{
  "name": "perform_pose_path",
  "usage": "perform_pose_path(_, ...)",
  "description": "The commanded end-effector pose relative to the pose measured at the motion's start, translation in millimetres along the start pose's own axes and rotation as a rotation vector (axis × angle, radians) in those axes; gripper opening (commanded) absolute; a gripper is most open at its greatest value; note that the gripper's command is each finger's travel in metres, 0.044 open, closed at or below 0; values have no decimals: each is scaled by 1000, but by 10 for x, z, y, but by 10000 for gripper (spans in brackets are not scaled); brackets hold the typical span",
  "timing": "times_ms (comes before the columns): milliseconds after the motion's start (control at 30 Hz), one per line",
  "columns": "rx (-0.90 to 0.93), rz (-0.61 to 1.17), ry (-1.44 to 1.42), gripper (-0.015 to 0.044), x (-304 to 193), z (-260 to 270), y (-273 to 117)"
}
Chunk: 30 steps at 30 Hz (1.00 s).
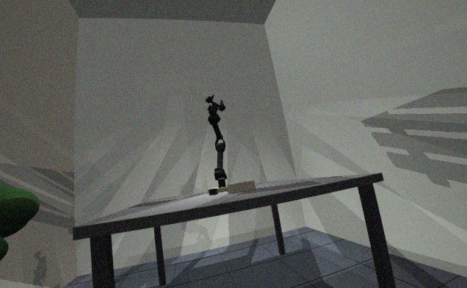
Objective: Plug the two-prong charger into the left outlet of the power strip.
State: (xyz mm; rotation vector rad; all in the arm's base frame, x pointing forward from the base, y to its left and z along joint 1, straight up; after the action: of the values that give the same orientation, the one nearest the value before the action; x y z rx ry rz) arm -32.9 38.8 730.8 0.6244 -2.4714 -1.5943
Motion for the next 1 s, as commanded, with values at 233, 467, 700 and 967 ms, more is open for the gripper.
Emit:
perform_pose_path(233,-199,167,-97,440,-518,-552,-375)
perform_pose_path(467,-287,226,-103,440,-733,-755,-550)
perform_pose_path(700,-373,293,-102,440,-975,-933,-754)
perform_pose_path(967,-524,545,-231,440,-1437,-1311,-1301)
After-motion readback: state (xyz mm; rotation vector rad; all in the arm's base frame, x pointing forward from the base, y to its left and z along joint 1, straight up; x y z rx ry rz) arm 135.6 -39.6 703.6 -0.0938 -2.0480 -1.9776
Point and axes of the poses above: the point midway between the two fingers, 35 mm back from their tips, its own y axis out along the fingers, its own z axis across the jaws, x = y × z, the point moved 5 cm from there along -y, back along the fingers, and after that the axes turned 5 degrees about -y, right-handed, at the moved point
